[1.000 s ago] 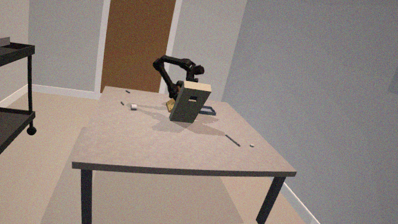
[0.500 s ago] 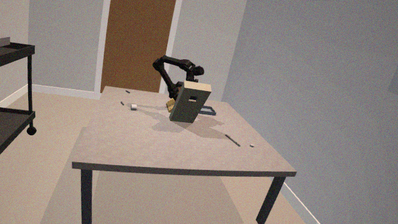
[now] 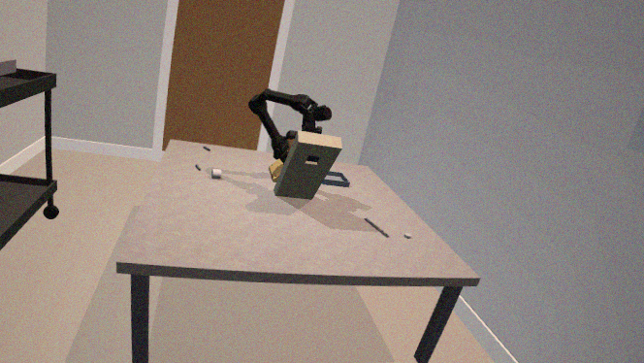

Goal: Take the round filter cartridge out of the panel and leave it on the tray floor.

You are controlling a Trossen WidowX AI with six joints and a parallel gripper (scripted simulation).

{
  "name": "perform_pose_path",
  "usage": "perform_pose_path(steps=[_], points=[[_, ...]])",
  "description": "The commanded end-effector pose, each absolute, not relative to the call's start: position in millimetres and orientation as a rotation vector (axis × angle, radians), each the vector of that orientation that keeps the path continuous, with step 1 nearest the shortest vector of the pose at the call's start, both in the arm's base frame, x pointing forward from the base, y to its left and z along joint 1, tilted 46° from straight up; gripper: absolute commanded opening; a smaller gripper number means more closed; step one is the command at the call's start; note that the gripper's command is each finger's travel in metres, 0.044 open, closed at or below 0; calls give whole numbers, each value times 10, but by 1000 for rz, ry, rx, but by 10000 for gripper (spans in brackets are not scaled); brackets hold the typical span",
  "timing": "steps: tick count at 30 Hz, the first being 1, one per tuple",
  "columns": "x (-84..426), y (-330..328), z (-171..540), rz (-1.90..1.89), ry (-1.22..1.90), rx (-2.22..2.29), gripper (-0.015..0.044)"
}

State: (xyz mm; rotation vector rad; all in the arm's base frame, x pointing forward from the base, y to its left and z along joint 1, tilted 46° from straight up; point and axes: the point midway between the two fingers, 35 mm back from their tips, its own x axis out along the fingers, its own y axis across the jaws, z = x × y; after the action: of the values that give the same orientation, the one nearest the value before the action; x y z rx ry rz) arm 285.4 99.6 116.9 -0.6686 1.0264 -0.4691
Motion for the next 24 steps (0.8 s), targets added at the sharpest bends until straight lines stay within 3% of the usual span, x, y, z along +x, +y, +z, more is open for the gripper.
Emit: perform_pose_path(steps=[1,24], points=[[2935,1059,1255,-468,1010,-663,0],[2560,1738,1729,-422,993,-663,0]])
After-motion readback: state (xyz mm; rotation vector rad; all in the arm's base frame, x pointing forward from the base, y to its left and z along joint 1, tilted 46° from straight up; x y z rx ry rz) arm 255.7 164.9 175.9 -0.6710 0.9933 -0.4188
